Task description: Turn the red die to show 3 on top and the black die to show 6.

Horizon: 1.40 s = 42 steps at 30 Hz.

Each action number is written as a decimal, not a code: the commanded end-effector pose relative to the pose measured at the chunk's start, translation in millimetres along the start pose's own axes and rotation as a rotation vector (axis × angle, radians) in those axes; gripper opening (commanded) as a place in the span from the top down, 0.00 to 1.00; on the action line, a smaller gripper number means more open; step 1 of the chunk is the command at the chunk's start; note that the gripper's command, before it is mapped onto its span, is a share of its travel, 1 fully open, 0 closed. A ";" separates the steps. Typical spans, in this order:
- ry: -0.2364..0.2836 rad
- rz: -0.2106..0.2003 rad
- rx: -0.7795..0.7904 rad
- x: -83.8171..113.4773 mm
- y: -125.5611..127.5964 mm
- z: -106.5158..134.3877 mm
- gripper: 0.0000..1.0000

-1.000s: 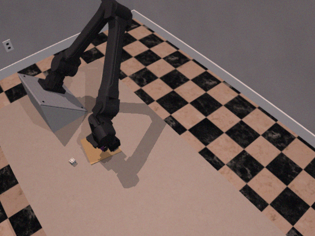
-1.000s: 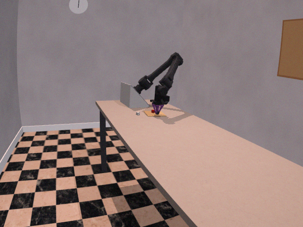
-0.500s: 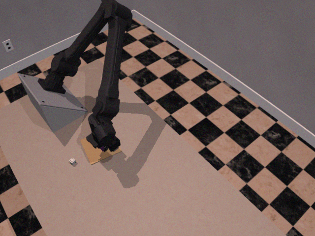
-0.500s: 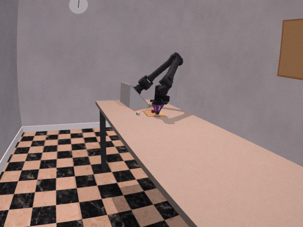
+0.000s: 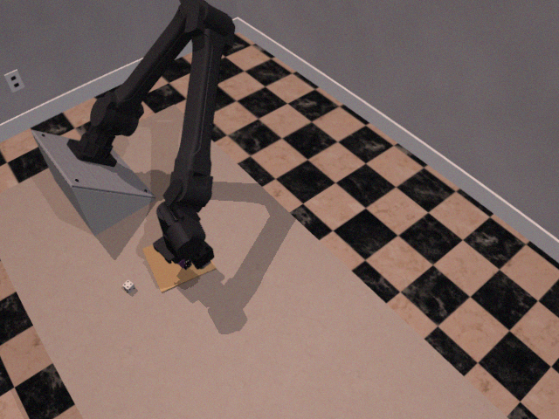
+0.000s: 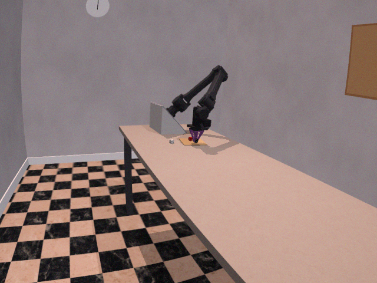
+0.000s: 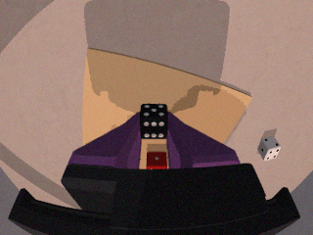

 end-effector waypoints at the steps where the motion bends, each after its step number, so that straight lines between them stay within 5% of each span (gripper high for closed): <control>1: -0.044 0.015 0.036 11.1 6.6 -19.0 0.85; 42: -0.028 0.007 0.018 2.8 3.0 -11.5 0.85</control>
Point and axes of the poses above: the point where the finger pads meet when closed, its own x axis back along the fingers, its own y axis across the jaws, z = x × y, the point moved 3 cm from there along x, back along the fingers, and after that the axes turned 9 degrees about x, right-handed, at the moved point
